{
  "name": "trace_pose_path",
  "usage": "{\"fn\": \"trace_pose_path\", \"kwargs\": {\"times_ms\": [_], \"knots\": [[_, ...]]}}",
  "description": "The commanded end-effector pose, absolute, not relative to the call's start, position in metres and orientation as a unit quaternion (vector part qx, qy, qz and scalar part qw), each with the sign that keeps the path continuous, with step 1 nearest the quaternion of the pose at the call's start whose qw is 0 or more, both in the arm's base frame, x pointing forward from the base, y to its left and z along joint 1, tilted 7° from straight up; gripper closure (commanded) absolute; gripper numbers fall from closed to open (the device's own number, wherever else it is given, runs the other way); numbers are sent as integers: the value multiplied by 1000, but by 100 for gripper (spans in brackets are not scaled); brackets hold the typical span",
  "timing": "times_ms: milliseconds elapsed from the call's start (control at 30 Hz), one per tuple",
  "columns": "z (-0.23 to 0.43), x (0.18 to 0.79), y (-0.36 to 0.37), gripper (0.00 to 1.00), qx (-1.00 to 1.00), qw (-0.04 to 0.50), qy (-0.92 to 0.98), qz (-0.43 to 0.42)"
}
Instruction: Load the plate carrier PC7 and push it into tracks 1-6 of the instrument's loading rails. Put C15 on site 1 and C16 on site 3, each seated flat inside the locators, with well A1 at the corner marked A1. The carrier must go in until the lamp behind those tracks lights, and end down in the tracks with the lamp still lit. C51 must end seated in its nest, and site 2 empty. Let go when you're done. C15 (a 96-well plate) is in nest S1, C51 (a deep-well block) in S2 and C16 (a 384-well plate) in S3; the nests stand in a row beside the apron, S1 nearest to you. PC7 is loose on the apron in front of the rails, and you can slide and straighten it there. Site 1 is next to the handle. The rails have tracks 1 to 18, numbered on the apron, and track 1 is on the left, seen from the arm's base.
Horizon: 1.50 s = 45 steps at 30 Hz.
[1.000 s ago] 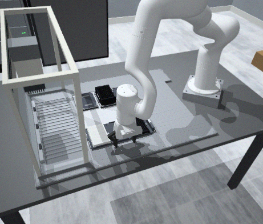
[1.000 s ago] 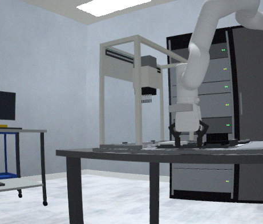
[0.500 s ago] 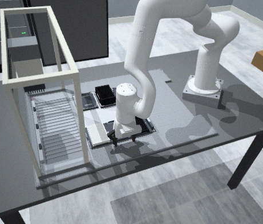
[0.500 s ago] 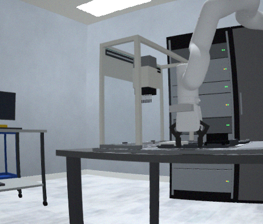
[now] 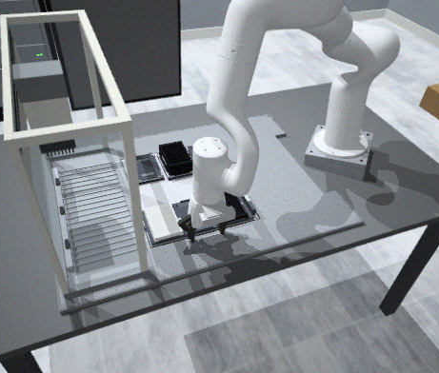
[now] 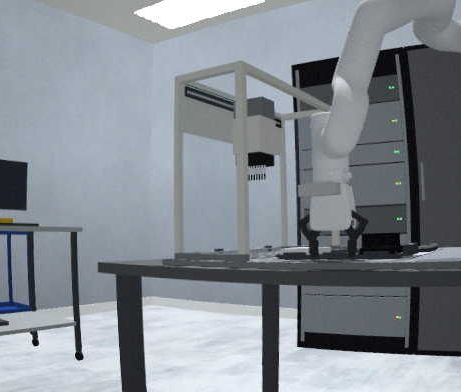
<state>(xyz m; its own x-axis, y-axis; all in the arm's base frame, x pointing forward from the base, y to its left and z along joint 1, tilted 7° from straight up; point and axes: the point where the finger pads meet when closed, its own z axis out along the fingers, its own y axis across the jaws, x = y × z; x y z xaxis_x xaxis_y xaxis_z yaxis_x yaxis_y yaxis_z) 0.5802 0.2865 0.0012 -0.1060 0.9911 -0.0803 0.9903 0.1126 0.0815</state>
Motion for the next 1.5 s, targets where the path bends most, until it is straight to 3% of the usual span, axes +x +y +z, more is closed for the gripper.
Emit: {"fn": "trace_pose_path", "kwargs": {"times_ms": [0,1467], "knots": [[2,581,285,0,666,57,744,4],[2,580,291,0,666,57,744,4]]}}
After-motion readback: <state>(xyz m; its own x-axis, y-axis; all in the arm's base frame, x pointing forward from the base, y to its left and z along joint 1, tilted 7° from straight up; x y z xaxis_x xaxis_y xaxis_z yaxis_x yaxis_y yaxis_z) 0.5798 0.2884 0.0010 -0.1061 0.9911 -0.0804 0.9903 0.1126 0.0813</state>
